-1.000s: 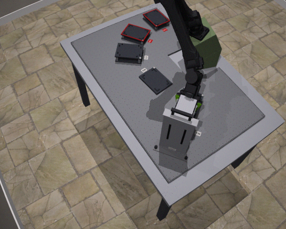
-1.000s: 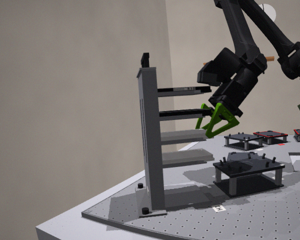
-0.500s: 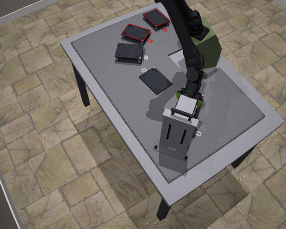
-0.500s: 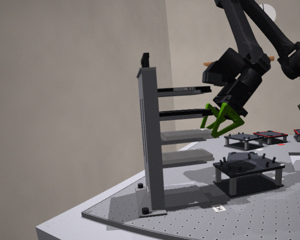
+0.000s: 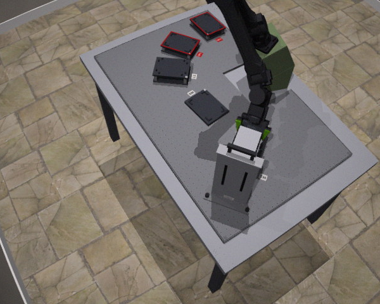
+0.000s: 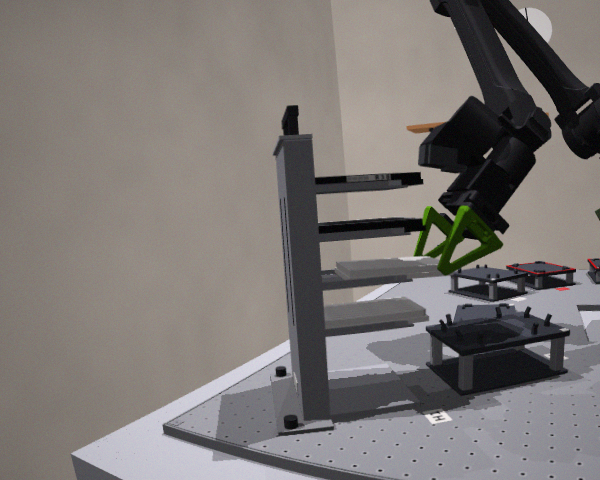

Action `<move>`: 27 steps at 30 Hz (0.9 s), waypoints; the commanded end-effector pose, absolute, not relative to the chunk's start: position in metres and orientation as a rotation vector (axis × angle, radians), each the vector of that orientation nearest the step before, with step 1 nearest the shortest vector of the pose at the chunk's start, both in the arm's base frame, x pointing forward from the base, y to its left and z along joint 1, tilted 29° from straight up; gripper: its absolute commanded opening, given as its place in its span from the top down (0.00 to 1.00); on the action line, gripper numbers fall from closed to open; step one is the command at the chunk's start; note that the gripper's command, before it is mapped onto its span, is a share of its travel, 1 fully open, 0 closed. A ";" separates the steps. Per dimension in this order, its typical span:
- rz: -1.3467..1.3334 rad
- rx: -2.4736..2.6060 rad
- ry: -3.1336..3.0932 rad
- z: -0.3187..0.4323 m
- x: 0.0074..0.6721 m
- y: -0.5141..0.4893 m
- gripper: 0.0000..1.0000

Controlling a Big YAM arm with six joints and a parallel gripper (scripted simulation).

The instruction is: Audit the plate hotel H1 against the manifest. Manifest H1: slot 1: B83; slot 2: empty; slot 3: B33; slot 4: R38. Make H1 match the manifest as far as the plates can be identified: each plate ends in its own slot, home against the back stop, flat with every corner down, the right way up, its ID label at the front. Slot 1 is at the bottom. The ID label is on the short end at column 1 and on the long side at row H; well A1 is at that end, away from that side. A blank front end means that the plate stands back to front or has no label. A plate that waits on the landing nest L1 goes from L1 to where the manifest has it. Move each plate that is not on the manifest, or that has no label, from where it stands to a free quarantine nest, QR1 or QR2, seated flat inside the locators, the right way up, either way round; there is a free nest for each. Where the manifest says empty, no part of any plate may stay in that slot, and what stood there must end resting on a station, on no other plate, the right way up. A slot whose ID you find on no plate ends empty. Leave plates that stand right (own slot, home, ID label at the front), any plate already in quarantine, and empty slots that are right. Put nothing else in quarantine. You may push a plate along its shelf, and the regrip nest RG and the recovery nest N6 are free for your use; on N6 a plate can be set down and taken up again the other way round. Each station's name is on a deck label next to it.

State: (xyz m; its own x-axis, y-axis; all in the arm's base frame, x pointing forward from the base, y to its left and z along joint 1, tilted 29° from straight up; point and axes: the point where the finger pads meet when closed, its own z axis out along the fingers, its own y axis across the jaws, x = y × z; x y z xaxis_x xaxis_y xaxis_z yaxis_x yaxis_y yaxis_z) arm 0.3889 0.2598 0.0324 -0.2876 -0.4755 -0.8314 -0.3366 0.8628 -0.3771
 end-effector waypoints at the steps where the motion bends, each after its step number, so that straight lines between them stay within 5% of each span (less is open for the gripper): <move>1: -0.121 -0.590 1.876 0.041 0.383 0.267 0.14; 27: -0.124 -0.595 1.883 0.027 0.355 0.251 0.14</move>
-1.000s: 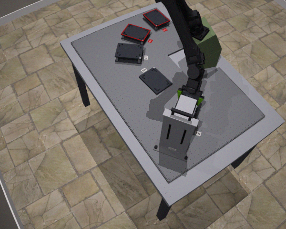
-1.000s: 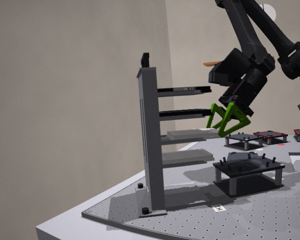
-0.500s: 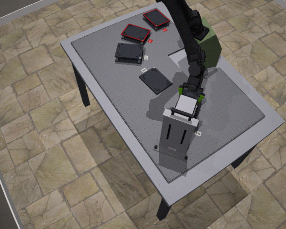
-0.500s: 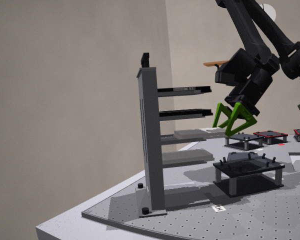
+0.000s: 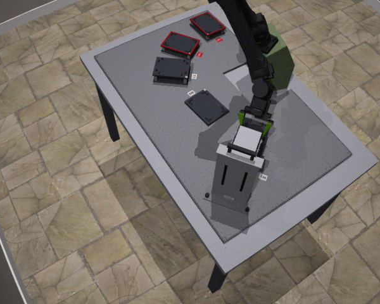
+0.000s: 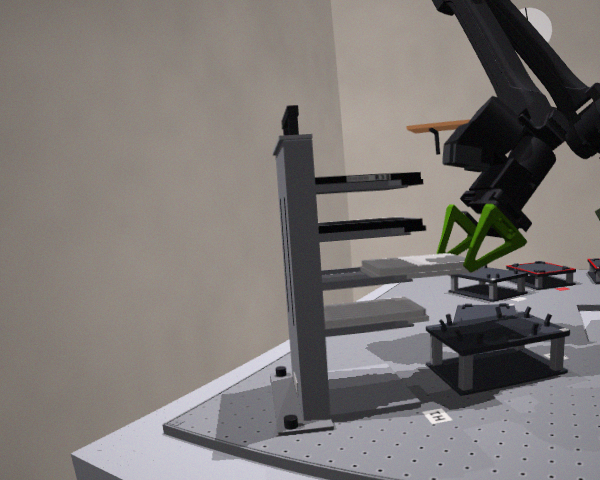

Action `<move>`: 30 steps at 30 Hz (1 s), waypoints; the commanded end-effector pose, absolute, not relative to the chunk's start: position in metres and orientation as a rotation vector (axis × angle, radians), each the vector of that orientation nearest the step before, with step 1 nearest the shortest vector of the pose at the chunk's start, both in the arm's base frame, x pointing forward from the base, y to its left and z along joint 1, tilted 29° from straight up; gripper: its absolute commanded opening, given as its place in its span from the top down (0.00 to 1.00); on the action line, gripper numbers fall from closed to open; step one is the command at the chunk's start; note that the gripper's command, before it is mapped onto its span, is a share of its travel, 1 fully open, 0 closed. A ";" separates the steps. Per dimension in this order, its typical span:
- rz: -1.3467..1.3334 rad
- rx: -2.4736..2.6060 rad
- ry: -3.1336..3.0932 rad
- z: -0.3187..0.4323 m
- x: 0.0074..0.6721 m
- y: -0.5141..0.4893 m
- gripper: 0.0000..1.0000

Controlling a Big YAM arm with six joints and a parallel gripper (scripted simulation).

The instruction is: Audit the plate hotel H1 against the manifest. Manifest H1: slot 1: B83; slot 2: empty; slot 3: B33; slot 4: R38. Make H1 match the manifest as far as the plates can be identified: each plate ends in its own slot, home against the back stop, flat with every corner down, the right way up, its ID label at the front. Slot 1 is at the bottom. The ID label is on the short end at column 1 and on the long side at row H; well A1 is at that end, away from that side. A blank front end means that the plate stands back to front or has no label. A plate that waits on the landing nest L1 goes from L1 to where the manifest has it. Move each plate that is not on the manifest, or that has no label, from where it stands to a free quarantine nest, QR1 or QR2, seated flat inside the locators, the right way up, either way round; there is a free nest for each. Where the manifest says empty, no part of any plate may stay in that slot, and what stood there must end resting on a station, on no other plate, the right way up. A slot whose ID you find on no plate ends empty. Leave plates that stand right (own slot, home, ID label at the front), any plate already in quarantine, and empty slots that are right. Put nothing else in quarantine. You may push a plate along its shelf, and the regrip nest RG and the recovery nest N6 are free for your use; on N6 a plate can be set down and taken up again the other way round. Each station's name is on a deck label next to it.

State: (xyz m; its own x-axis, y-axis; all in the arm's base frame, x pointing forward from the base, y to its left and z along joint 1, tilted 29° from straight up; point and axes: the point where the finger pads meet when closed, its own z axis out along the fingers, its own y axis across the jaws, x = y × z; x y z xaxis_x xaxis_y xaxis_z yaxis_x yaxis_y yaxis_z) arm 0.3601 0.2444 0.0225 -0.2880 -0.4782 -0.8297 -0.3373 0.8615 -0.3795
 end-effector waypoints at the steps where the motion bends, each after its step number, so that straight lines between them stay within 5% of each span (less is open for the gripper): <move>1: -0.126 -0.593 1.885 0.026 0.354 0.249 0.14; 30: -0.134 -0.598 1.894 0.012 0.326 0.232 0.14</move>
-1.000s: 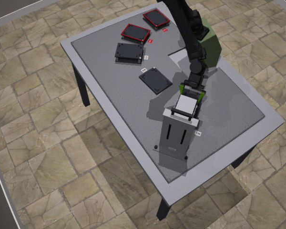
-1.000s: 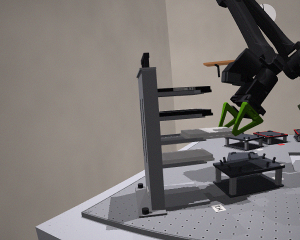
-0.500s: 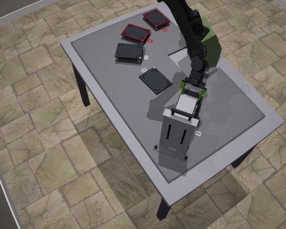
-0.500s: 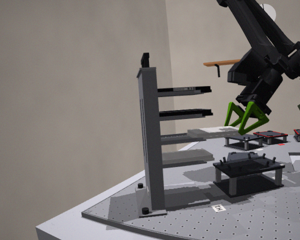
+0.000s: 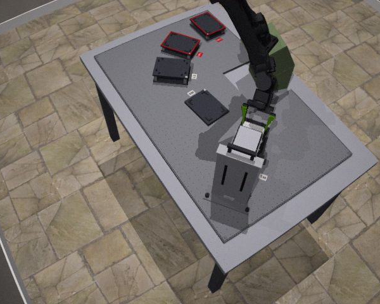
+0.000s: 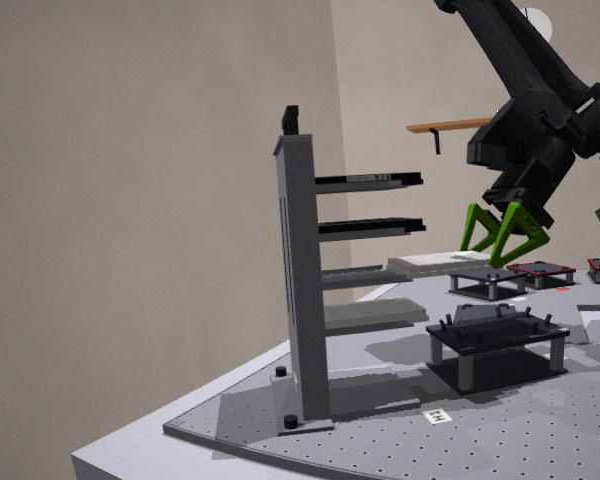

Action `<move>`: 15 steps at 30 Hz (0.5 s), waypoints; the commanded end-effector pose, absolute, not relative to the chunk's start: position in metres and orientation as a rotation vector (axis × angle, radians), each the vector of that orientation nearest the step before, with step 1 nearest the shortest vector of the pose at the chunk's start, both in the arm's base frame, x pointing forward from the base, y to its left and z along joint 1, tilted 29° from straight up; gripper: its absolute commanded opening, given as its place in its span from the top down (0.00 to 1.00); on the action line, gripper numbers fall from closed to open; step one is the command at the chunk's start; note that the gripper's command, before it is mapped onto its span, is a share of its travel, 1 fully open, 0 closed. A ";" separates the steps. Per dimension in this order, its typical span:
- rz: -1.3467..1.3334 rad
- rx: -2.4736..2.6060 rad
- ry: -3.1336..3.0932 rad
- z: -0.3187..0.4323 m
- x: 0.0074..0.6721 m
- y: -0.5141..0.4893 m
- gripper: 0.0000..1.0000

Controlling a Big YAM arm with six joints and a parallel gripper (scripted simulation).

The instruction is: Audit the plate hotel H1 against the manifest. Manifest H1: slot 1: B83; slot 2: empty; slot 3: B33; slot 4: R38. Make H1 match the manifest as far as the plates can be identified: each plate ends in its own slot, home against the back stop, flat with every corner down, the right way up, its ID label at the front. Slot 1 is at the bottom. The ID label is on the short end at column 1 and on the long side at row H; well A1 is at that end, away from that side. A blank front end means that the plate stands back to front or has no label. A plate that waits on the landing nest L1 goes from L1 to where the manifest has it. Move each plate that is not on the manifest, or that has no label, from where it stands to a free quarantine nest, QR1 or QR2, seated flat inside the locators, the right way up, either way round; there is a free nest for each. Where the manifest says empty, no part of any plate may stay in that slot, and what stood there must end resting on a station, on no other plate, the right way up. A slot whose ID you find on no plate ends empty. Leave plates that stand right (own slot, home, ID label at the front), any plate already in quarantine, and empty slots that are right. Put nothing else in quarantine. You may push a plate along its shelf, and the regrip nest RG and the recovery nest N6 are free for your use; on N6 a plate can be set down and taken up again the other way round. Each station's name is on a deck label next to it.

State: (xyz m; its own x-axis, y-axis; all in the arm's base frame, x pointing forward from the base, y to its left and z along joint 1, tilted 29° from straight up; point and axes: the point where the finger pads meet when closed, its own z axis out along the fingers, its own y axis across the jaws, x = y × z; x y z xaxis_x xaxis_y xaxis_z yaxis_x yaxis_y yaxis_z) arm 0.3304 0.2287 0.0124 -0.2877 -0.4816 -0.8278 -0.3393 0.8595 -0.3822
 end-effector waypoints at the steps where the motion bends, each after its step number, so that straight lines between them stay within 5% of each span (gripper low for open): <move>1: -0.133 -0.599 1.894 0.012 0.325 0.231 0.14; 15: -0.131 -0.602 1.893 0.008 0.310 0.225 0.14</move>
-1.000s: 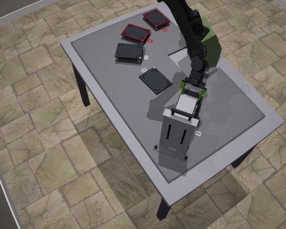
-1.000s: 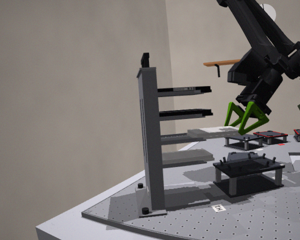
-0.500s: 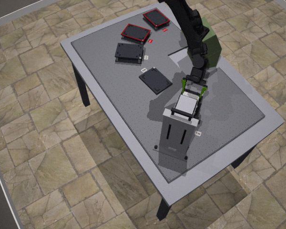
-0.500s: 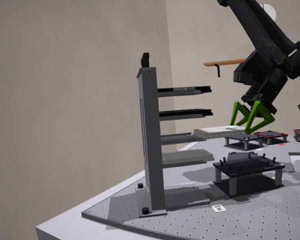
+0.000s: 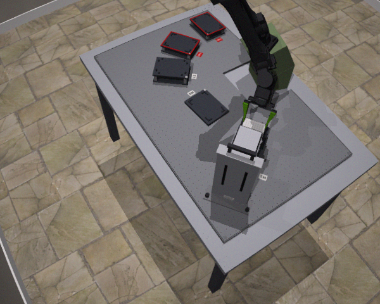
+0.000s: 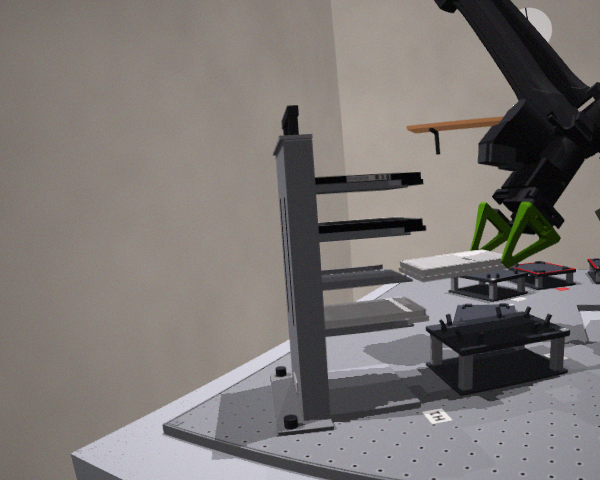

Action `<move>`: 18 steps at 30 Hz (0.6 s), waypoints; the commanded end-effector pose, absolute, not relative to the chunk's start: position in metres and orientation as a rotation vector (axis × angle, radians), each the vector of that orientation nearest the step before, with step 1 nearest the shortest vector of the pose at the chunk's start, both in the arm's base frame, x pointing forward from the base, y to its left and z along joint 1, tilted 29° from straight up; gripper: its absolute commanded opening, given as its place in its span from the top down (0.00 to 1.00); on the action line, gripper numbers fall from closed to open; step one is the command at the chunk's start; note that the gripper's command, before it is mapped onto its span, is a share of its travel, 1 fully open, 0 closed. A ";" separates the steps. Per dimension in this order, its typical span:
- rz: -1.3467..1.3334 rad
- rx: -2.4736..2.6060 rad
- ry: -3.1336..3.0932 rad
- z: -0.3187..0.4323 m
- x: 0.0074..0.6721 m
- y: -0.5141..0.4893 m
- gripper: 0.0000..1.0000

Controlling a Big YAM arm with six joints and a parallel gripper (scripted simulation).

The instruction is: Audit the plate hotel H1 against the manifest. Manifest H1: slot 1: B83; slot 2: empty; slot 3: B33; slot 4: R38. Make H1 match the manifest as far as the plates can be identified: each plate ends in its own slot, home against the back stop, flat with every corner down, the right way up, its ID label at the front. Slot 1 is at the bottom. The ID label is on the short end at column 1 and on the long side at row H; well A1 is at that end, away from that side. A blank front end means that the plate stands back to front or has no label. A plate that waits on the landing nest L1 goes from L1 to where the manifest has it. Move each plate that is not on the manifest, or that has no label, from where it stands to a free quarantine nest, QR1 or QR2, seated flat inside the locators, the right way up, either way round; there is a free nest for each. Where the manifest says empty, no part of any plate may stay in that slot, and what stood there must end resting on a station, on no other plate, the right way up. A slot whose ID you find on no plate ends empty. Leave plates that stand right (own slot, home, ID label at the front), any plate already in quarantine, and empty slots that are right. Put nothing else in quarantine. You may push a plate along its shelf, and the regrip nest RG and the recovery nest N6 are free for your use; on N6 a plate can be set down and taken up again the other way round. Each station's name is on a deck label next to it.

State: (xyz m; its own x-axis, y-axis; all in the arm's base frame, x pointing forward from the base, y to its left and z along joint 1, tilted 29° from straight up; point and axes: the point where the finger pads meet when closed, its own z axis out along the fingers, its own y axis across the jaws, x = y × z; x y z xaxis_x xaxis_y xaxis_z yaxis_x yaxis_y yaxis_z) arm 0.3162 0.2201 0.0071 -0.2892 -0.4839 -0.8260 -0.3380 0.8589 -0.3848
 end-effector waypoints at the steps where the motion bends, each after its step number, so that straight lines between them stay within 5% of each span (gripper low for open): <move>1: -0.131 -0.602 1.893 0.007 0.309 0.224 0.14; 18: -0.132 -0.602 1.895 -0.001 0.294 0.213 0.14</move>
